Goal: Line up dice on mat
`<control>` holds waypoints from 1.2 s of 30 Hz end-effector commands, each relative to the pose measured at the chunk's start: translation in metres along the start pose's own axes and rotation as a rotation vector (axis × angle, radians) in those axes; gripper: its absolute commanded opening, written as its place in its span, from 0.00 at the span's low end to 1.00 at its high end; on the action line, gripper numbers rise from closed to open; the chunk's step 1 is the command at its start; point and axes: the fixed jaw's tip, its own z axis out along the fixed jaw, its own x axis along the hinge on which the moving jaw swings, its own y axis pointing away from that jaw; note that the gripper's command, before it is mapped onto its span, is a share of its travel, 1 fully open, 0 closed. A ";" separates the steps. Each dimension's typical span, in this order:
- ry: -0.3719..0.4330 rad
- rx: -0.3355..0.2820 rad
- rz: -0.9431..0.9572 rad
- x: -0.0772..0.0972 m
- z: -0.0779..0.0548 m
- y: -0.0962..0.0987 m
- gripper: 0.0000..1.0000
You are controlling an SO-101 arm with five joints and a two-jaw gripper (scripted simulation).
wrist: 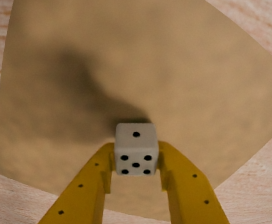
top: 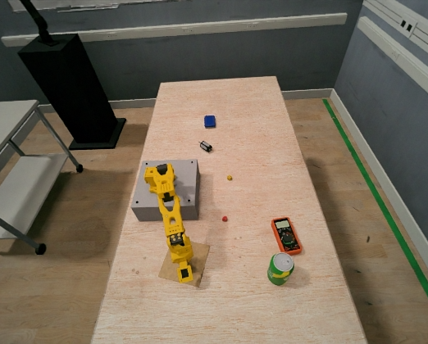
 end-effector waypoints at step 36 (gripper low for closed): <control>0.005 -0.001 -0.003 0.002 0.010 -0.002 0.02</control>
